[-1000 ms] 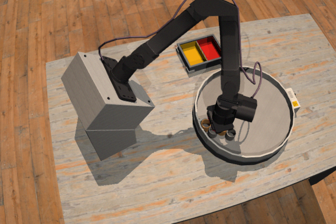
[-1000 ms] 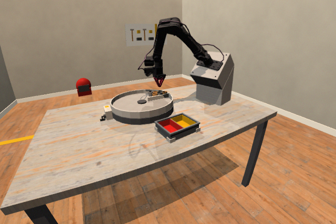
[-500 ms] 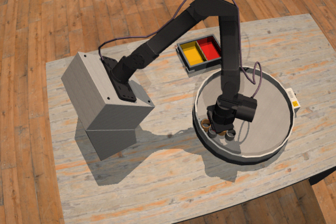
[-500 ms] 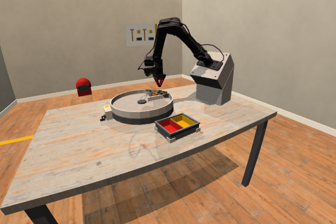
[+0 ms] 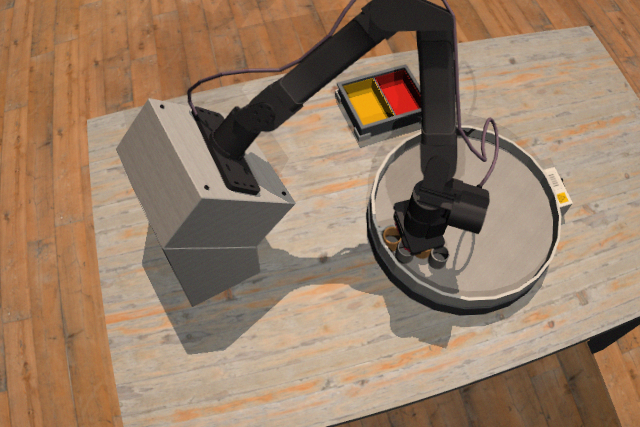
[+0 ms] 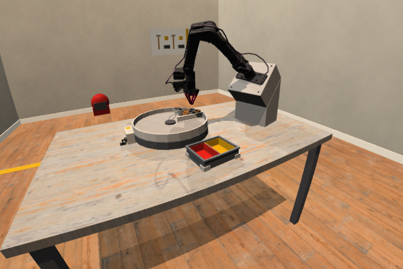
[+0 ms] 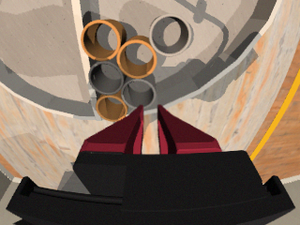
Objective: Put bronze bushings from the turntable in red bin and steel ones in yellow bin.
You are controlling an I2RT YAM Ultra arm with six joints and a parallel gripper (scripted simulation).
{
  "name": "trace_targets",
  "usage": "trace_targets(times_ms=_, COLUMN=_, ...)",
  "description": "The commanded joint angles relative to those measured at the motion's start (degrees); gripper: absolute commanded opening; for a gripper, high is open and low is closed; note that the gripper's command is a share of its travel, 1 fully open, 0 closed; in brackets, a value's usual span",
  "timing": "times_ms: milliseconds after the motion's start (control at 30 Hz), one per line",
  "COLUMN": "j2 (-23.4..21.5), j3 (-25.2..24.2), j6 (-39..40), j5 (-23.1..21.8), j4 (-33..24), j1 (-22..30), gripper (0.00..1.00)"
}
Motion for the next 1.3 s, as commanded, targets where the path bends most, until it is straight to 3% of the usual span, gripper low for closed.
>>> trace_targets(times_ms=0, j2=-0.3, j3=1.0, j6=-0.3, j5=-0.5, j4=0.0, j1=-1.4, gripper=0.14)
trace_targets(times_ms=1267, j2=-0.3, j3=1.6, j6=-0.4, j5=-0.6, j4=-0.4, j1=-1.5, gripper=0.14)
